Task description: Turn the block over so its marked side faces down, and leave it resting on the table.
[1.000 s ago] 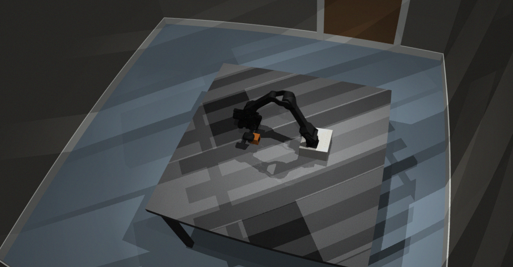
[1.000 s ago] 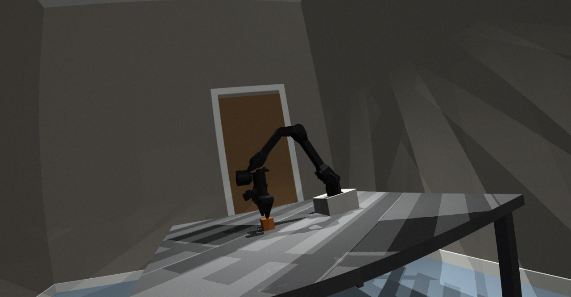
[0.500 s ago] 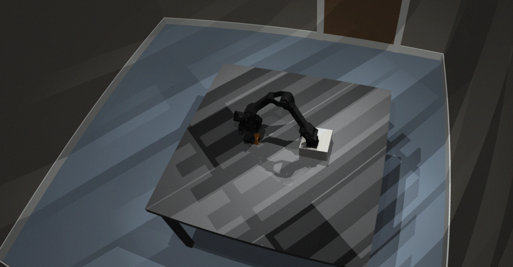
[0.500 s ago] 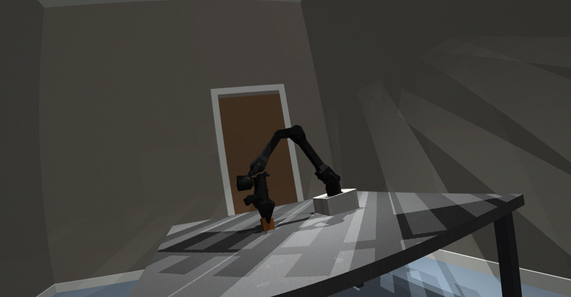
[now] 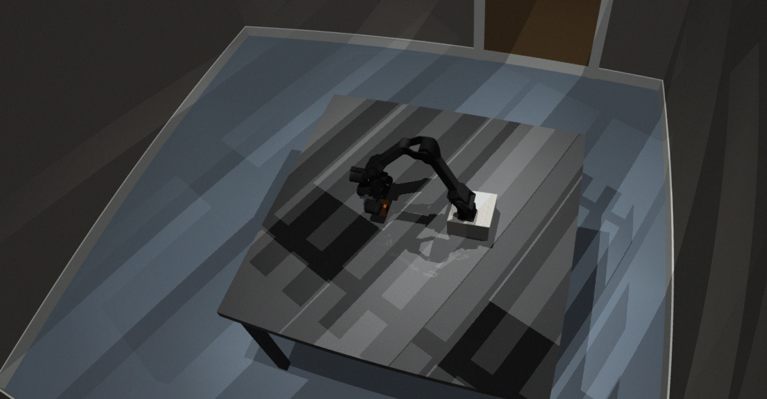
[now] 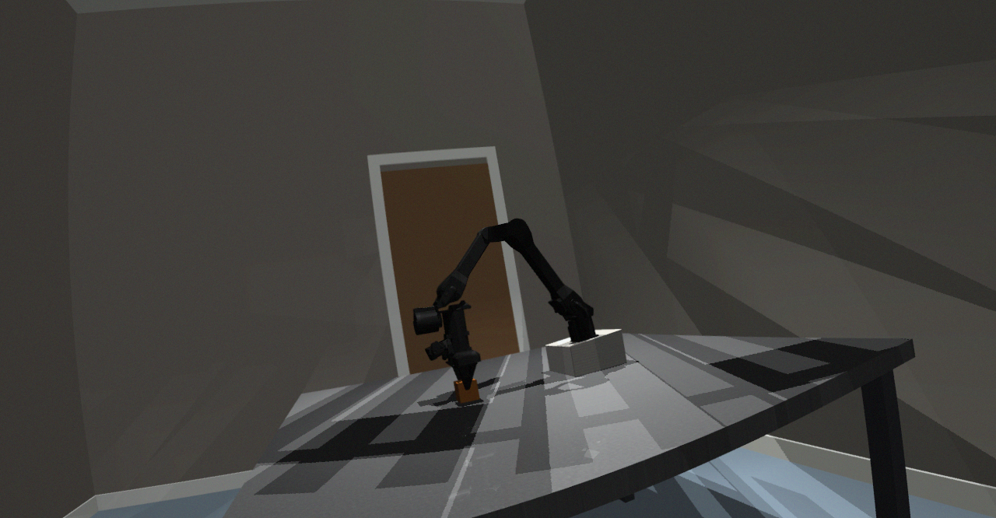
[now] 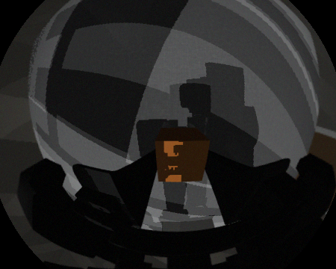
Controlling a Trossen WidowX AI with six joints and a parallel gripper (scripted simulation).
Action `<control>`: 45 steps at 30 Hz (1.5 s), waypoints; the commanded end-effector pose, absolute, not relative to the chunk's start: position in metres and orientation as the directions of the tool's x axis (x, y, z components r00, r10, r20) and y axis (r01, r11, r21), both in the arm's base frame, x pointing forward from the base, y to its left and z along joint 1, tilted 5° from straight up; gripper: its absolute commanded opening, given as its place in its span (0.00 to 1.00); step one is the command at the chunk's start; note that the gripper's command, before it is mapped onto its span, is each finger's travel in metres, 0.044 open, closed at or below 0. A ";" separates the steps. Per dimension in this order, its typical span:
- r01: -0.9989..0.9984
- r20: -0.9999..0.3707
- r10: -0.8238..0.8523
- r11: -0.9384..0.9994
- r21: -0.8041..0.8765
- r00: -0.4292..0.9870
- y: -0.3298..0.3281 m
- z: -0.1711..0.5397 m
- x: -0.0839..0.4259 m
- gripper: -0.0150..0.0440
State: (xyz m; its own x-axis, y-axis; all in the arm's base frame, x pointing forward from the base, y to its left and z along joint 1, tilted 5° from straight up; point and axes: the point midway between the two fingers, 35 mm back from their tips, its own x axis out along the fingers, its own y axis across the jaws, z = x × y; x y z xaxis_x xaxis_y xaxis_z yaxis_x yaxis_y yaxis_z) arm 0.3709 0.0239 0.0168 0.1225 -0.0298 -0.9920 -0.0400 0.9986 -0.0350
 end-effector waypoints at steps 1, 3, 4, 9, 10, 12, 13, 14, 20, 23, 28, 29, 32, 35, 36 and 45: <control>-0.044 -0.993 -0.028 0.999 -0.033 0.117 0.024 0.015 0.370 0.54; -0.044 -0.993 -0.028 0.999 -0.033 0.117 0.024 0.015 0.370 0.52; -0.044 -0.993 -0.028 0.999 -0.033 0.117 0.024 0.015 0.370 0.51; -0.044 -0.993 -0.028 0.999 -0.033 0.117 0.024 0.015 0.370 0.45; -0.044 -0.993 -0.028 0.999 -0.033 0.117 0.024 0.015 0.370 0.44; -0.044 -0.993 -0.028 0.999 -0.033 0.117 0.024 0.016 0.370 0.38; -0.044 -0.993 -0.028 0.999 -0.033 0.117 0.024 0.019 0.369 0.34; -0.044 -0.993 -0.028 0.999 -0.033 0.117 0.025 0.026 0.369 0.30; -0.044 -0.993 -0.028 0.999 -0.033 0.117 0.025 0.044 0.366 0.25; -0.044 -0.992 -0.028 0.999 -0.033 0.120 0.025 0.044 0.367 0.25; -0.044 -0.982 -0.024 0.998 -0.033 0.187 0.025 0.041 0.368 0.25; -0.044 -0.979 -0.023 0.998 -0.033 0.202 0.025 0.040 0.369 0.25; -0.045 -0.969 -0.021 0.998 -0.033 0.248 0.025 0.038 0.369 0.25; -0.045 -0.956 -0.018 0.998 -0.033 0.293 0.025 0.037 0.370 0.25; -0.045 -0.951 -0.017 0.998 -0.033 0.308 0.025 0.036 0.370 0.25; -0.045 -0.899 -0.010 0.998 -0.033 0.439 0.025 0.034 0.369 0.25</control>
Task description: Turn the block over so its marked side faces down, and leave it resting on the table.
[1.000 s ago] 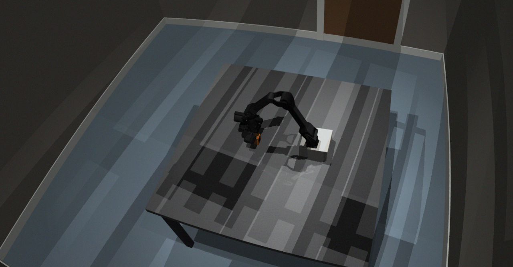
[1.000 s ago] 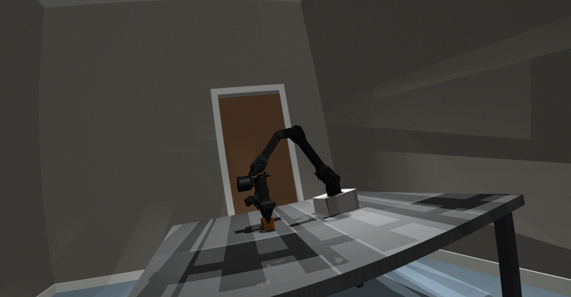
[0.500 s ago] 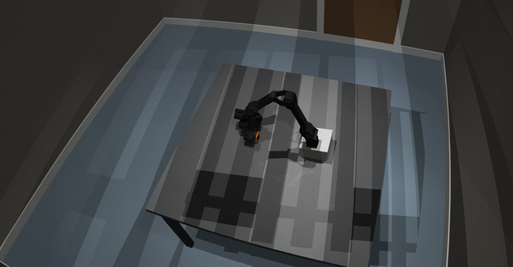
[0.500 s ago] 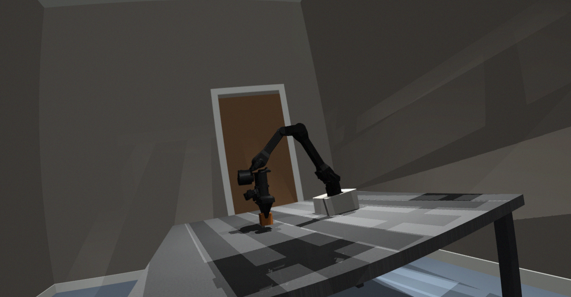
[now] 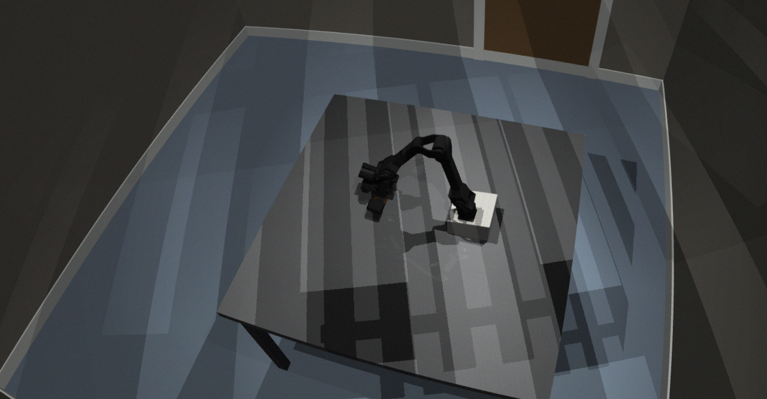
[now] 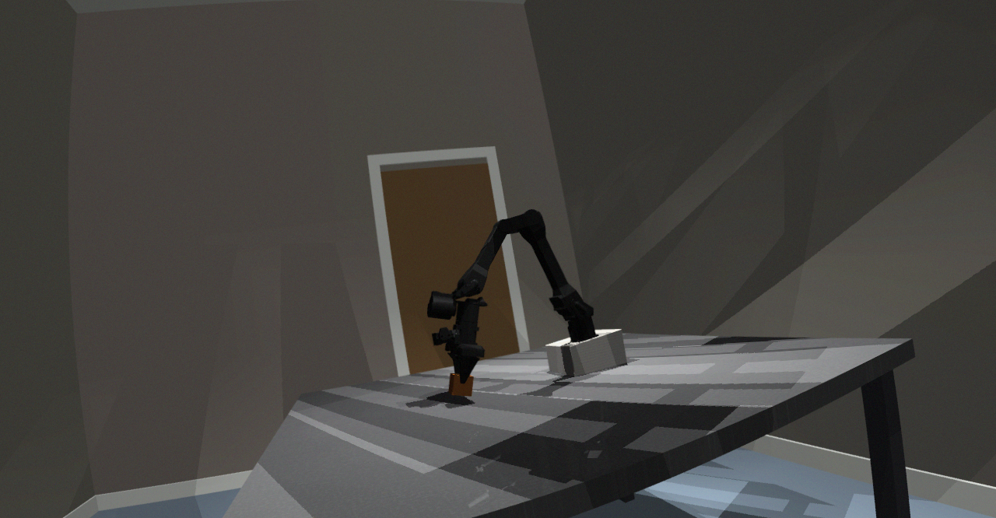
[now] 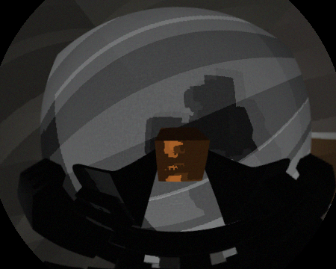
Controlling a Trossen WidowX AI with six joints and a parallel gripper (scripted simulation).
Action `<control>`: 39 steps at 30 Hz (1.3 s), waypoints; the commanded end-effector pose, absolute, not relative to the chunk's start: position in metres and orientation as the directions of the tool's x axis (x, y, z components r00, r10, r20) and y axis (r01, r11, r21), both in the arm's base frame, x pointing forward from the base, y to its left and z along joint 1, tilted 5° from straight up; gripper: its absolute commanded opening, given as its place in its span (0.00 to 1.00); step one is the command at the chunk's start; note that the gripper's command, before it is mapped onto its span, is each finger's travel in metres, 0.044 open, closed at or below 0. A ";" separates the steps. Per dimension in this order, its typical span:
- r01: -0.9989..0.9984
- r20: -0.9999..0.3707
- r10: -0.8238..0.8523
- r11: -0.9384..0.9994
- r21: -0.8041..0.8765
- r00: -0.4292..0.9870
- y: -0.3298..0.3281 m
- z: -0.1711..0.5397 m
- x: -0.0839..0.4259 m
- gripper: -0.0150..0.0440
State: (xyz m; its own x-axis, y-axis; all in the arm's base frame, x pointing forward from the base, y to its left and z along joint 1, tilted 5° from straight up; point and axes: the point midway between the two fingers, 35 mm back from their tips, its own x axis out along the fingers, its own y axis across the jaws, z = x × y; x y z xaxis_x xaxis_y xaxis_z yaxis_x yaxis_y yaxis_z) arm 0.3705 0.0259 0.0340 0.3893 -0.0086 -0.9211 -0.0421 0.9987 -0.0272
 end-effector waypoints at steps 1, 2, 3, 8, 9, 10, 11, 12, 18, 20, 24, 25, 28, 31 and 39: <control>-0.045 -0.892 -0.009 0.998 -0.033 0.453 0.025 0.034 0.368 0.25; -0.045 -0.884 -0.008 0.998 -0.033 0.467 0.025 0.034 0.368 0.25; -0.045 -0.877 -0.007 0.998 -0.033 0.480 0.025 0.035 0.368 0.25; -0.044 -0.837 -0.003 0.998 -0.033 0.547 0.025 0.035 0.365 0.25; -0.044 -0.828 -0.003 0.998 -0.033 0.560 0.025 0.036 0.364 0.25; -0.044 -0.819 -0.002 0.998 -0.033 0.573 0.025 0.036 0.363 0.25; -0.044 -0.812 -0.001 0.998 -0.033 0.584 0.025 0.036 0.363 0.25; -0.044 -0.808 -0.001 0.998 -0.033 0.590 0.025 0.036 0.362 0.25; -0.044 -0.800 0.000 0.998 -0.033 0.599 0.025 0.035 0.363 0.25; -0.044 -0.785 0.002 0.998 -0.033 0.620 0.025 0.031 0.367 0.25; -0.045 -0.749 0.006 0.998 -0.032 0.663 0.025 0.022 0.372 0.25; -0.045 -0.739 0.007 0.998 -0.032 0.673 0.025 0.020 0.373 0.25; -0.045 -0.710 0.009 0.998 -0.032 0.704 0.026 0.015 0.376 0.25; -0.045 -0.680 0.012 0.998 -0.032 0.733 0.026 0.010 0.378 0.25; -0.045 -0.595 0.018 0.998 -0.032 0.804 0.025 0.002 0.378 0.25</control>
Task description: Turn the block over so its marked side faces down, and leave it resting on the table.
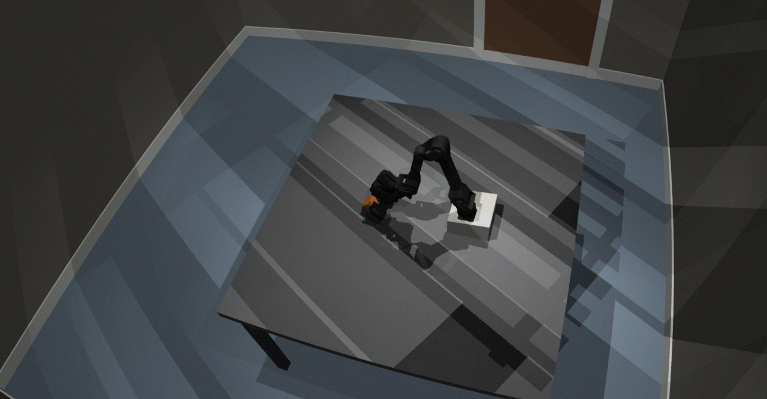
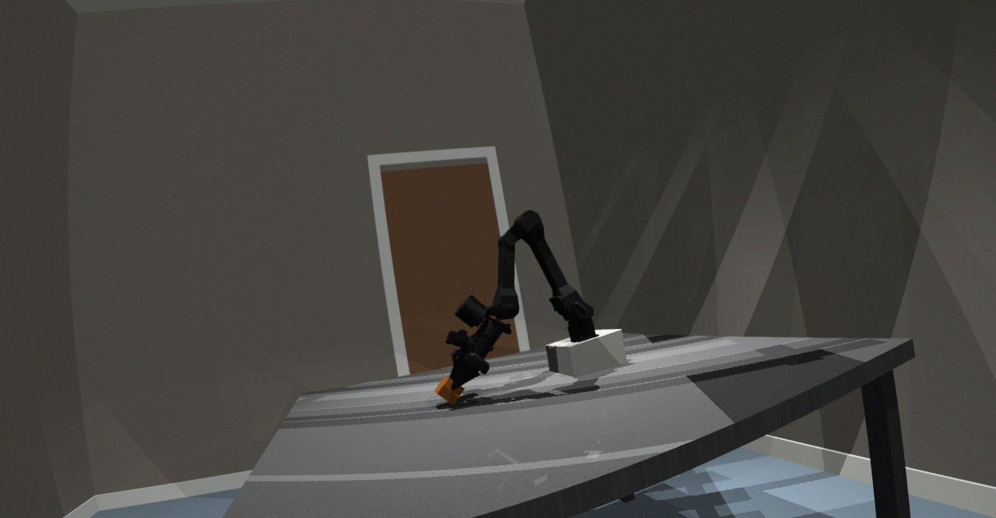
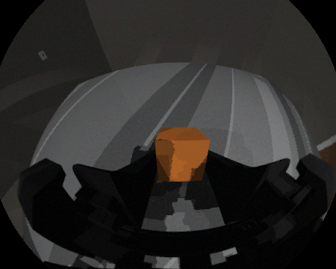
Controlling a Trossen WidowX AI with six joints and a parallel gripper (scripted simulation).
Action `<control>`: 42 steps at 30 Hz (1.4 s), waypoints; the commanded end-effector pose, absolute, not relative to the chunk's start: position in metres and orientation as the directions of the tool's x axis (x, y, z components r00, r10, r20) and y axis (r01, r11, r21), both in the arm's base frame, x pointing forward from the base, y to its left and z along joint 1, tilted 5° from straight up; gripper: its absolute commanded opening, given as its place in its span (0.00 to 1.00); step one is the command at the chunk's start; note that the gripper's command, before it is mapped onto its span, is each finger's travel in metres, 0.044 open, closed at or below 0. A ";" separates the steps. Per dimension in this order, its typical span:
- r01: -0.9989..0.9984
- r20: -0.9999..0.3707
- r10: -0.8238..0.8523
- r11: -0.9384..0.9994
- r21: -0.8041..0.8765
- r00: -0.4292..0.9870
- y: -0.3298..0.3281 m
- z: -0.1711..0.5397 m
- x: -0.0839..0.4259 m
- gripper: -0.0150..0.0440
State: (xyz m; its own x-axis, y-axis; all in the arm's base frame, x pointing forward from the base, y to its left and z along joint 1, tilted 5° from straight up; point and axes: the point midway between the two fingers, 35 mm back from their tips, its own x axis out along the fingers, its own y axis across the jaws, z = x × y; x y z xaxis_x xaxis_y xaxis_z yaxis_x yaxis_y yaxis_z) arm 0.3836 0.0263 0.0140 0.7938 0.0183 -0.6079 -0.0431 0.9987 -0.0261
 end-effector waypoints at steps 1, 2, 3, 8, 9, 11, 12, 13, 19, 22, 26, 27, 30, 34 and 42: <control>-0.045 -0.583 0.018 0.998 -0.032 0.812 0.025 0.001 0.377 0.25; -0.045 -0.572 0.019 0.998 -0.032 0.820 0.025 0.001 0.377 0.25; -0.045 -0.561 0.020 0.998 -0.032 0.828 0.025 0.000 0.376 0.25; -0.045 -0.502 0.023 0.998 -0.032 0.865 0.025 0.000 0.372 0.25; -0.045 -0.490 0.023 0.998 -0.033 0.871 0.025 0.000 0.371 0.25; -0.045 -0.466 0.024 0.998 -0.033 0.885 0.024 0.001 0.369 0.25; -0.045 -0.453 0.025 0.998 -0.033 0.891 0.024 0.001 0.367 0.25; -0.044 -0.441 0.025 0.998 -0.033 0.897 0.024 0.002 0.366 0.25; -0.044 -0.400 0.027 0.998 -0.033 0.916 0.024 0.005 0.362 0.25; -0.044 -0.381 0.028 0.998 -0.033 0.924 0.024 0.007 0.361 0.25; -0.044 -0.381 0.028 0.998 -0.033 0.924 0.024 0.007 0.361 0.25; -0.044 -0.381 0.028 0.998 -0.033 0.924 0.024 0.007 0.361 0.25; -0.044 -0.381 0.028 0.998 -0.033 0.924 0.024 0.007 0.361 0.25; -0.044 -0.381 0.028 0.998 -0.033 0.924 0.024 0.007 0.361 0.25; -0.044 -0.381 0.028 0.998 -0.033 0.924 0.024 0.007 0.361 0.61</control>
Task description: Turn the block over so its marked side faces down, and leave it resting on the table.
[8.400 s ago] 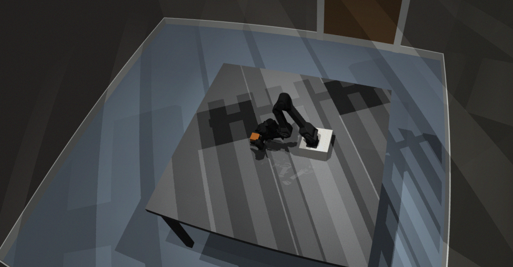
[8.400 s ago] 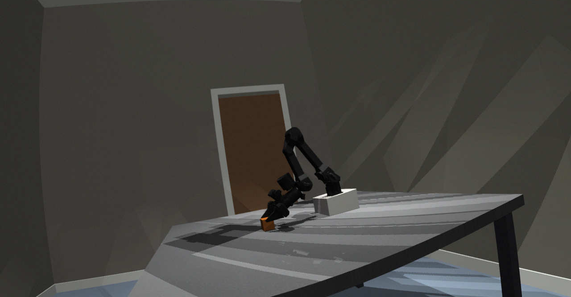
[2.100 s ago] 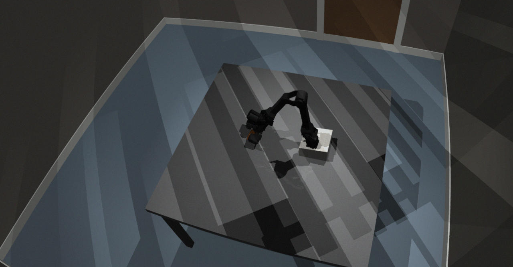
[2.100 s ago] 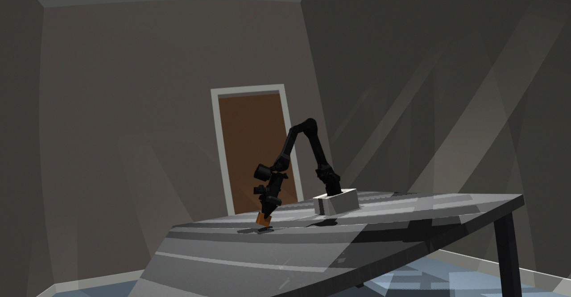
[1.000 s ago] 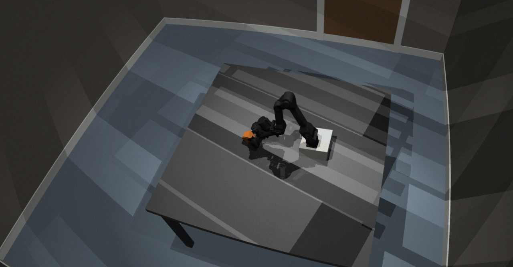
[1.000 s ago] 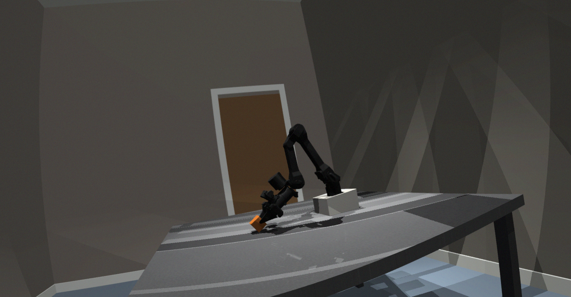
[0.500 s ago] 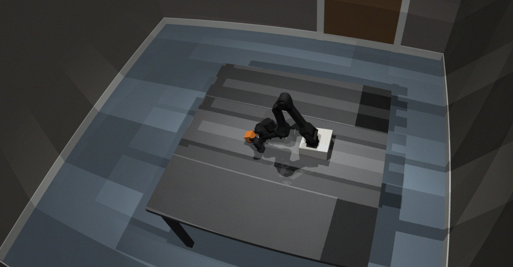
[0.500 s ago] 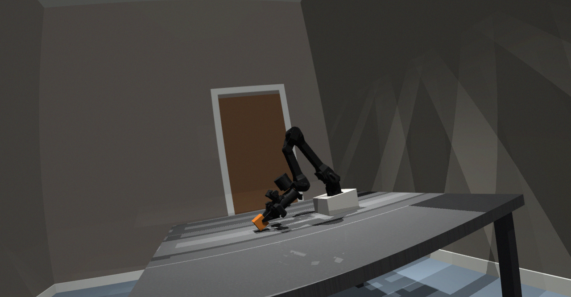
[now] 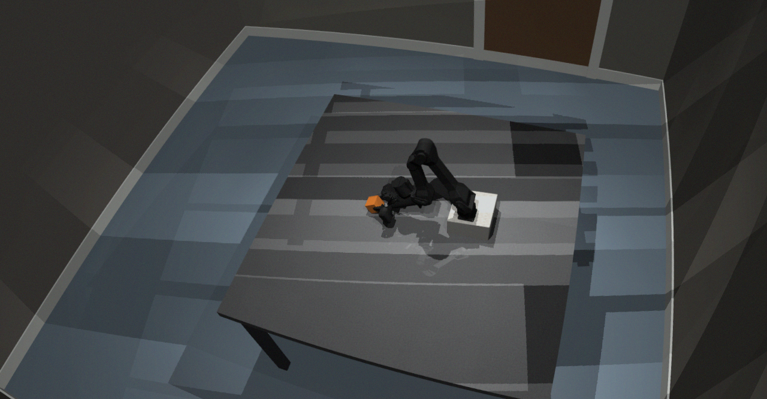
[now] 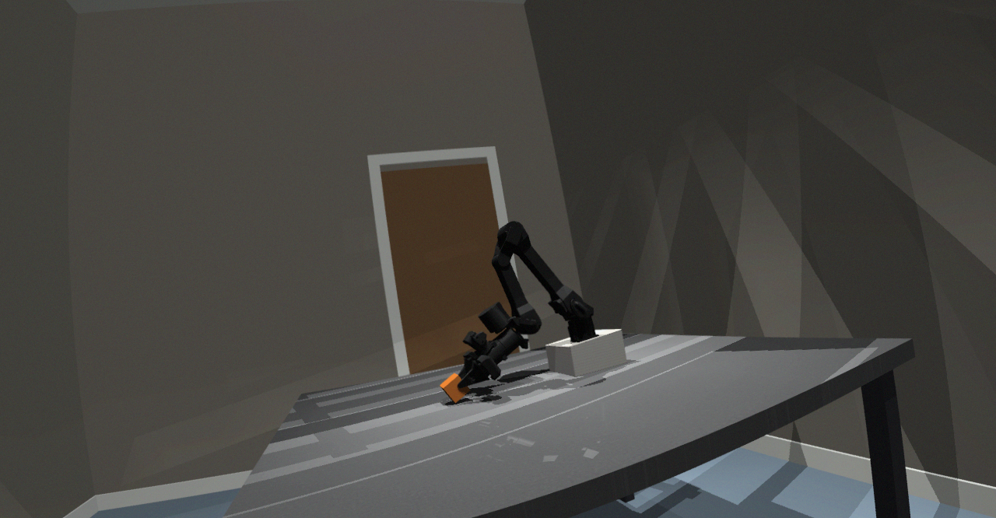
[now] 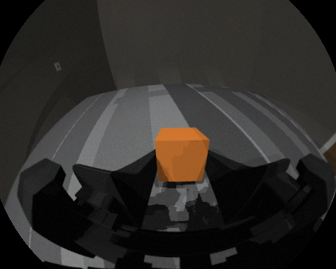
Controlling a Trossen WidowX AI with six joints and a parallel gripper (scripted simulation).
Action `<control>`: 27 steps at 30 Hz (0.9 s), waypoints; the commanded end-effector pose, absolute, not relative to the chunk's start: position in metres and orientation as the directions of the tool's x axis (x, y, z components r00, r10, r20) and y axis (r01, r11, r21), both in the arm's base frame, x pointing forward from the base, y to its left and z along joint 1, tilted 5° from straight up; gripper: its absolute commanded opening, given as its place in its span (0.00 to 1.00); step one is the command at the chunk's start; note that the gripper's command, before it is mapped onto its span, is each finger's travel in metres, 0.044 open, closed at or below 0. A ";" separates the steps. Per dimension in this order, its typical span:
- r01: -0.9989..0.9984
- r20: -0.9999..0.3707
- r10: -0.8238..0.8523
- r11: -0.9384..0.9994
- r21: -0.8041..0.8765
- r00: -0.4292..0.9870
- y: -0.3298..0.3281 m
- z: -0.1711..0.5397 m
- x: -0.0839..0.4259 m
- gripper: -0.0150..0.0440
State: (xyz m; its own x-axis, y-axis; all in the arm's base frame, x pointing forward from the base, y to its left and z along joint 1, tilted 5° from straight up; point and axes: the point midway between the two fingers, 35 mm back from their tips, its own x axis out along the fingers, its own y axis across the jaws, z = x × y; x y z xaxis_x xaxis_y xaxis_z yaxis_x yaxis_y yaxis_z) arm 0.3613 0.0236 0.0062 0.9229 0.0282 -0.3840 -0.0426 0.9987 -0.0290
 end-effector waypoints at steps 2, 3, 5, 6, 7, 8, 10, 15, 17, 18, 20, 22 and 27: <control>-0.044 -0.381 0.028 0.998 -0.033 0.924 0.024 0.007 0.361 0.70; -0.044 -0.381 0.028 0.998 -0.033 0.924 0.024 0.007 0.361 0.74; -0.044 -0.381 0.028 0.998 -0.033 0.924 0.024 0.007 0.361 0.83; -0.044 -0.381 0.028 0.998 -0.033 0.924 0.024 0.007 0.361 0.88; -0.044 -0.381 0.028 0.998 -0.033 0.924 0.024 0.007 0.361 0.92; -0.044 -0.381 0.028 0.998 -0.033 0.924 0.024 0.007 0.361 0.97; -0.044 -0.381 0.028 0.998 -0.033 0.924 0.024 0.007 0.361 1.00; -0.044 -0.381 0.028 0.998 -0.033 0.924 0.024 0.007 0.361 1.00; -0.044 -0.381 0.028 0.998 -0.033 0.924 0.024 0.007 0.361 1.00; -0.044 -0.381 0.028 0.998 -0.033 0.924 0.024 0.007 0.361 1.00; -0.044 -0.381 0.028 0.998 -0.033 0.924 0.024 0.007 0.361 1.00; -0.044 -0.381 0.028 0.998 -0.033 0.924 0.024 0.007 0.361 1.00; -0.044 -0.381 0.028 0.998 -0.033 0.924 0.024 0.007 0.361 1.00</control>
State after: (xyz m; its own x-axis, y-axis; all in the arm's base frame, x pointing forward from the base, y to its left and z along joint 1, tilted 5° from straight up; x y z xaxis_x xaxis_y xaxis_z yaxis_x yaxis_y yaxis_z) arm 0.3616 0.0237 0.0072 0.9247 0.0283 -0.3797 -0.0425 0.9987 -0.0290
